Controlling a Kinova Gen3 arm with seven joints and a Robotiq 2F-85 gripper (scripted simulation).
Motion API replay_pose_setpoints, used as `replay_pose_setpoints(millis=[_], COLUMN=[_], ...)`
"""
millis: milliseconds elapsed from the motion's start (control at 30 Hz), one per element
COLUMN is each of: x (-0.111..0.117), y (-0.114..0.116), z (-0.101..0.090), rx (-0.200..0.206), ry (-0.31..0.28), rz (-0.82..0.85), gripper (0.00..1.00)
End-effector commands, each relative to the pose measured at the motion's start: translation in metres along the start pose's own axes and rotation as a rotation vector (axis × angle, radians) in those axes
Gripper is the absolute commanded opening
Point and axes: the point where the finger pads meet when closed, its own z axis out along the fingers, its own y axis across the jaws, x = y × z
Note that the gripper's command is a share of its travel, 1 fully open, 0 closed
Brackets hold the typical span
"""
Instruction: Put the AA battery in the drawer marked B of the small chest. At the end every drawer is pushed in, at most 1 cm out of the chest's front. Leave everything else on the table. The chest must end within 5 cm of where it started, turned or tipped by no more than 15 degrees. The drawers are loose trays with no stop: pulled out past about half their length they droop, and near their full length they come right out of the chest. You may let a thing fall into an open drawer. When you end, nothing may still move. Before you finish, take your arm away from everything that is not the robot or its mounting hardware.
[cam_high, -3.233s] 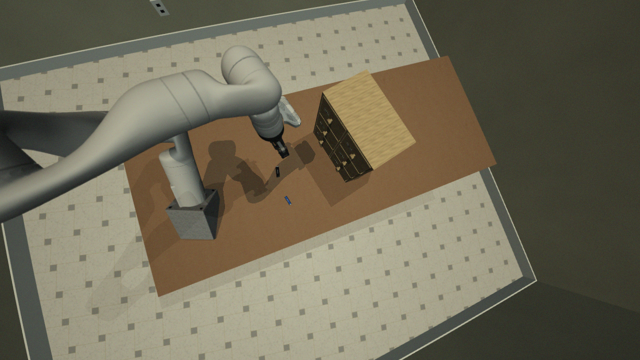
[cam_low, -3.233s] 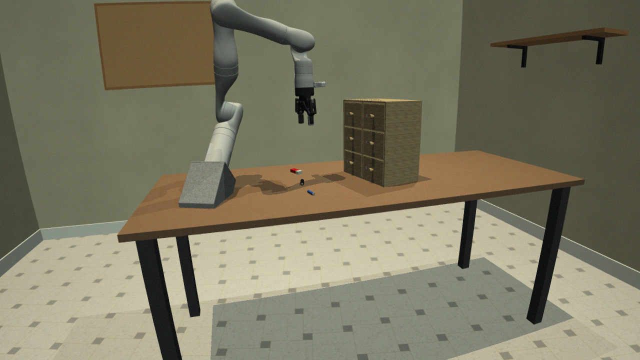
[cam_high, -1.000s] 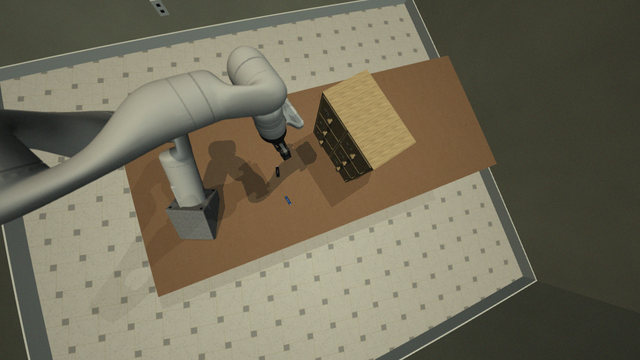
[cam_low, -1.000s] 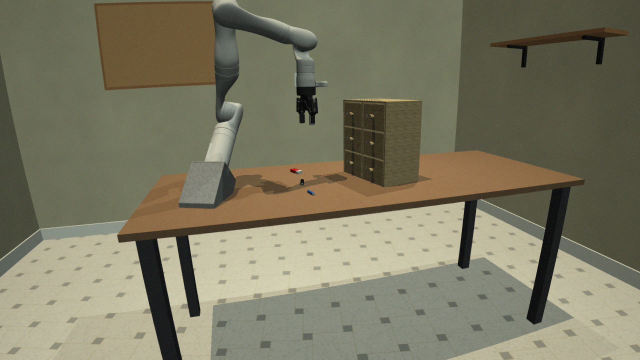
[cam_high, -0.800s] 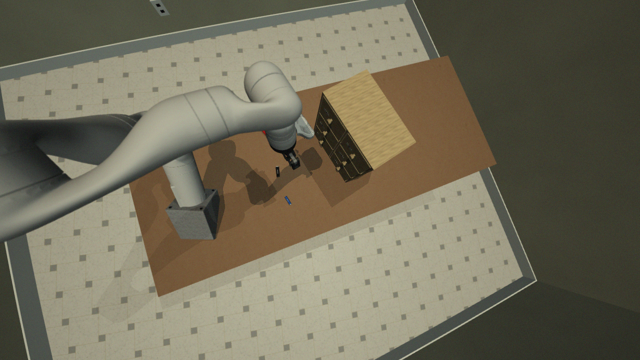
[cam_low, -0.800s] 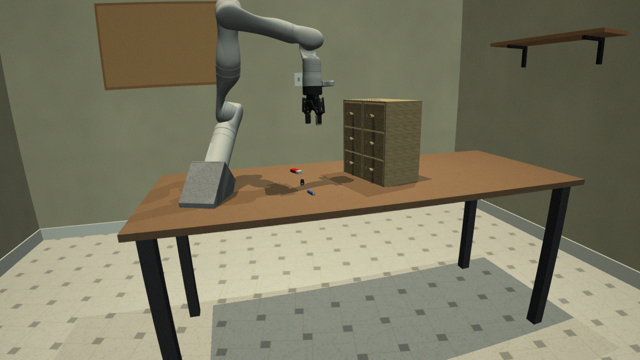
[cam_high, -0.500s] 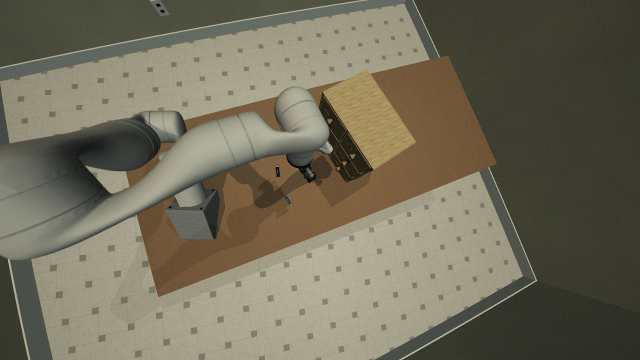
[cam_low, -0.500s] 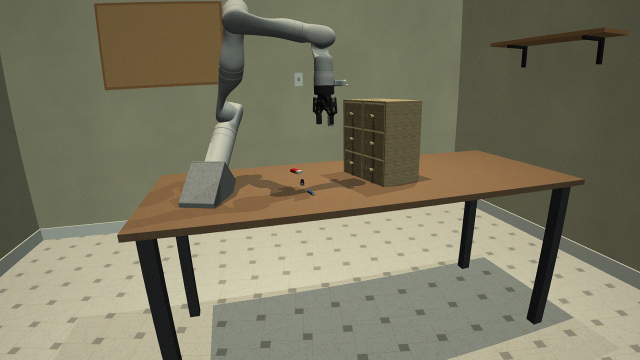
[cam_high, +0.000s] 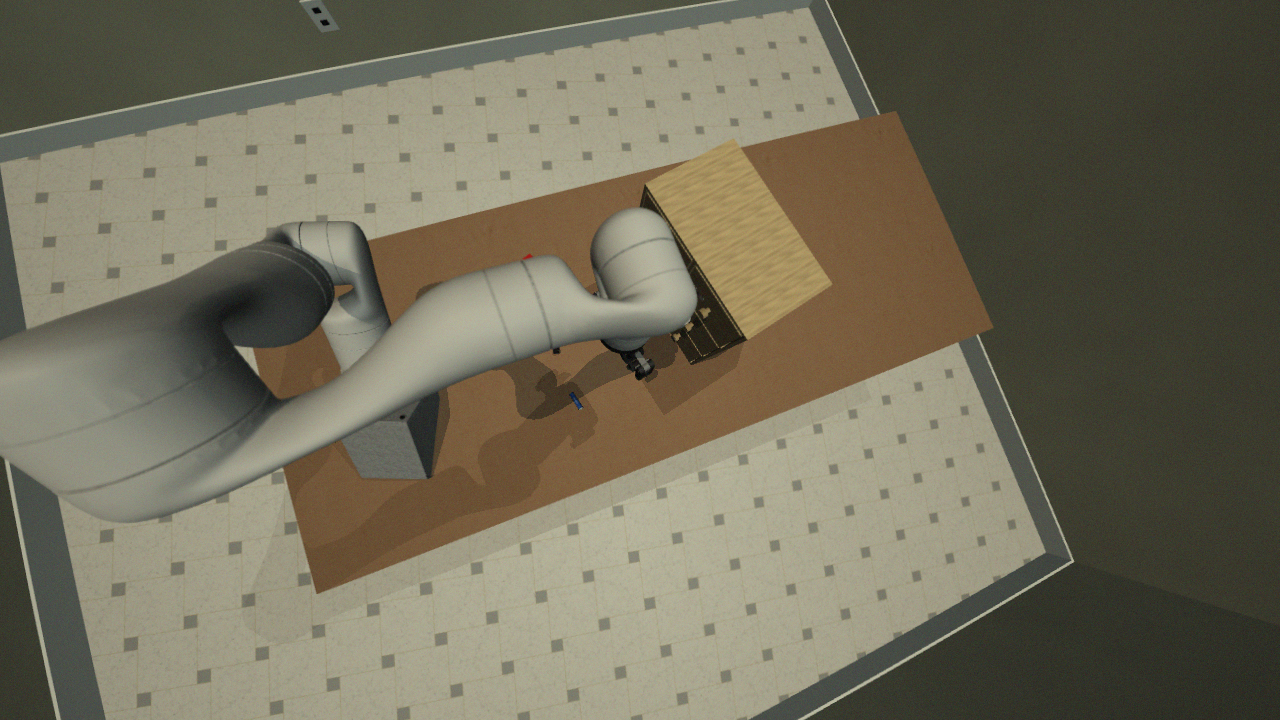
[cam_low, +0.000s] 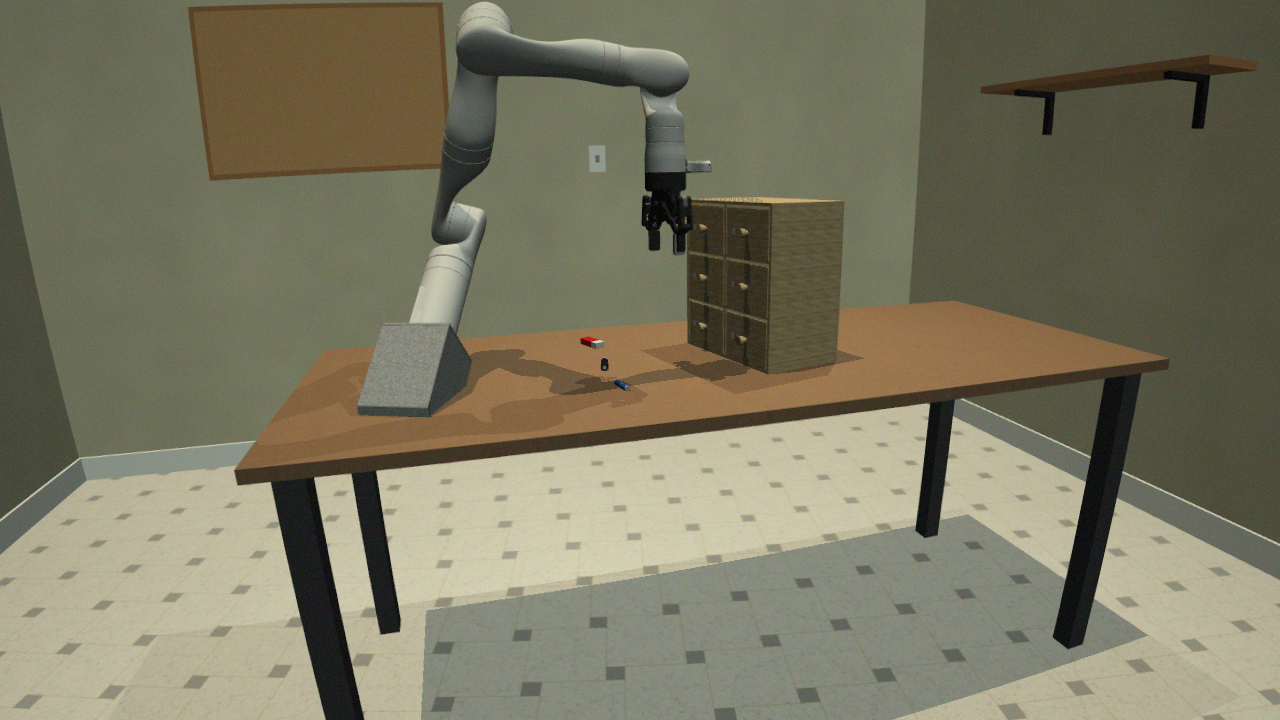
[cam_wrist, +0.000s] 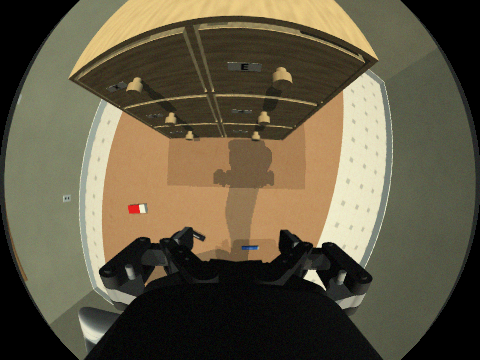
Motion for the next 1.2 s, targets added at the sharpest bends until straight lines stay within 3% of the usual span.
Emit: replay_pose_setpoints(millis=[0, 567, 1167], x=[0.0005, 0.0017, 0.0071], y=[-0.0001, 0.0, 0.0], z=[-0.0002, 0.0014, 0.008], rx=[0.0, 0.0, 0.0], ry=[0.001, 0.02, 0.101], rz=[0.0, 0.0, 0.0], gripper=[1.0, 1.0, 1.0])
